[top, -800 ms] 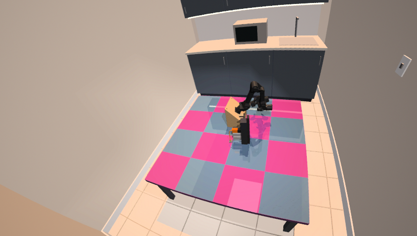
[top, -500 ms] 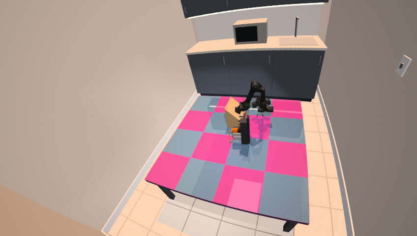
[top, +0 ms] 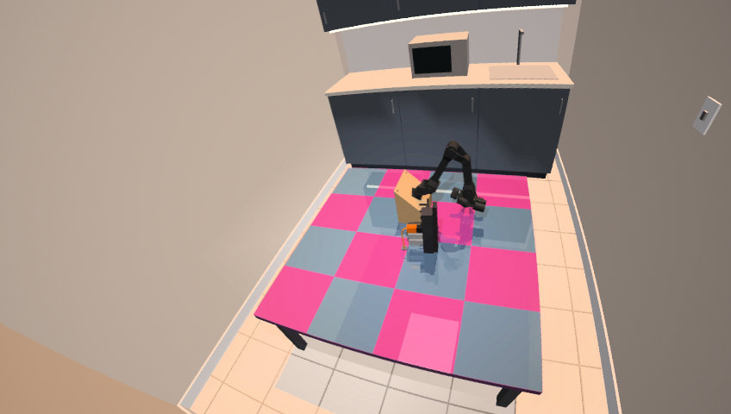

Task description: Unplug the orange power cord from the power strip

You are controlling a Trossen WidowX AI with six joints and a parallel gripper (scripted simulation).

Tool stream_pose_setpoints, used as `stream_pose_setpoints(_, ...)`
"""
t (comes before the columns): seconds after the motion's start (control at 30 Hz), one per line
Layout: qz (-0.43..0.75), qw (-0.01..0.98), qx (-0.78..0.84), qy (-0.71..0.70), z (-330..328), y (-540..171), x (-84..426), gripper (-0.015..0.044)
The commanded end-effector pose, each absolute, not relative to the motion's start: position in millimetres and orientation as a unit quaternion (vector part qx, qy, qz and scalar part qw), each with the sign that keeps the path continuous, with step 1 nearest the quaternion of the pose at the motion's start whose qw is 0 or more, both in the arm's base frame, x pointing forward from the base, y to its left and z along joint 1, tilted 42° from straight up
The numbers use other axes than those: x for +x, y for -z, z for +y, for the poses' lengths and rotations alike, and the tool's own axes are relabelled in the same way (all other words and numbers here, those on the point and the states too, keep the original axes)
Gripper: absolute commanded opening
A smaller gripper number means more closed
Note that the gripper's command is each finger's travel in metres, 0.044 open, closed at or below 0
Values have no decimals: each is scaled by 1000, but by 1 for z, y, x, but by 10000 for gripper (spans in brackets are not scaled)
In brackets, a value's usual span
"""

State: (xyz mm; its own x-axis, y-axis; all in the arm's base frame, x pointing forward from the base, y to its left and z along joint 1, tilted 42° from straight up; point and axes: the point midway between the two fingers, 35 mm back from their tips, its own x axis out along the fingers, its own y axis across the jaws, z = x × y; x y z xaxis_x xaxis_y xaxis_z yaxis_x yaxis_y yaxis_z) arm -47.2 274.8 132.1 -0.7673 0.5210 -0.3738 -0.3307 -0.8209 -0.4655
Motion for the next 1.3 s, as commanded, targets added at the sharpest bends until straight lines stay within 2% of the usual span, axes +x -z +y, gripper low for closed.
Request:
stream_pose_setpoints(0.0,-113,301,-266,-909,287,-131,-9,160)
stream_pose_setpoints(0.33,80,480,-262,-834,291,-131,99,160)
stream_pose_setpoints(0.63,259,636,-200,-699,255,-129,204,160)
stream_pose_setpoints(0.97,435,762,-54,-477,171,-123,303,160)
stream_pose_setpoints(1.27,528,809,116,-232,63,-116,360,160)
